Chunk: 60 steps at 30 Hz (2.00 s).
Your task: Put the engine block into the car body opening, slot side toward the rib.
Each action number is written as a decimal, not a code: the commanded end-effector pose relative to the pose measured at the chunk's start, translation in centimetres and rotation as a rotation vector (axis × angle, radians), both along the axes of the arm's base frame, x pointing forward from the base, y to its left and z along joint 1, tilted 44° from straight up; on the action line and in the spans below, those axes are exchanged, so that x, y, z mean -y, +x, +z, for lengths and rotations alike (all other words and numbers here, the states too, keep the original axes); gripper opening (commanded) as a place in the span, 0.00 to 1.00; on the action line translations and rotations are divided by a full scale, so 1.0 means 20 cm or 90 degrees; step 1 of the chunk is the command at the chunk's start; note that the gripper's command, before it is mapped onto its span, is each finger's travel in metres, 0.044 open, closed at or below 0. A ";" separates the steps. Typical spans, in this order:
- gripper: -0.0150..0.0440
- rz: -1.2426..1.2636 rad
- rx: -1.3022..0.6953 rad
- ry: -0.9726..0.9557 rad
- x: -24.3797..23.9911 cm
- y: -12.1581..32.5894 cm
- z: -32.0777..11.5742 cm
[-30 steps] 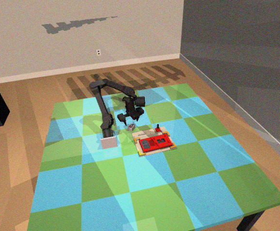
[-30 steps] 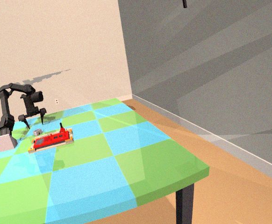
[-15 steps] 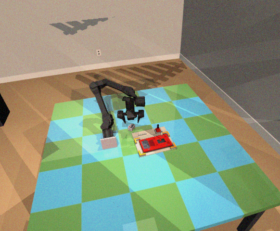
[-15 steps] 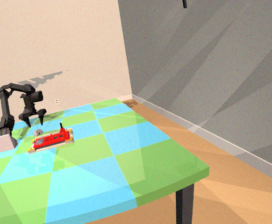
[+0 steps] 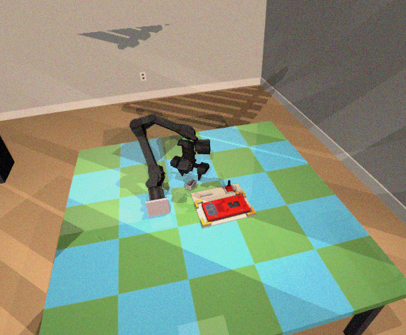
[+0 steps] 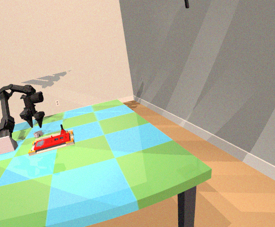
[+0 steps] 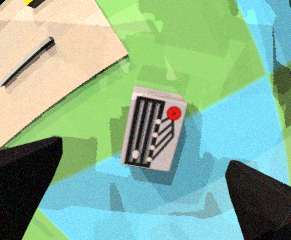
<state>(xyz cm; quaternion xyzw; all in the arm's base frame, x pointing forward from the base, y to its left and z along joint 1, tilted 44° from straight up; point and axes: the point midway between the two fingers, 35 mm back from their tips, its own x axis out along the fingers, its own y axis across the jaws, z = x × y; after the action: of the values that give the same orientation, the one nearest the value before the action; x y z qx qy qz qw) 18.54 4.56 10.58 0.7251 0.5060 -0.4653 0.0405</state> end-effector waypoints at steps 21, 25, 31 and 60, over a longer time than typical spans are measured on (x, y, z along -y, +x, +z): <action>1.00 -0.020 -0.020 -0.001 -0.09 -0.01 -0.08; 1.00 -0.020 -0.020 0.000 -0.12 0.00 -0.11; 1.00 -0.019 -0.020 0.000 -0.15 0.00 -0.14; 0.25 -0.028 -0.009 -0.009 -0.09 0.01 -0.08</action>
<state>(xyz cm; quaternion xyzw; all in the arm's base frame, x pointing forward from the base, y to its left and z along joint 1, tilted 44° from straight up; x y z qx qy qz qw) 18.42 7.08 8.20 0.7267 0.4923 -0.4786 0.0238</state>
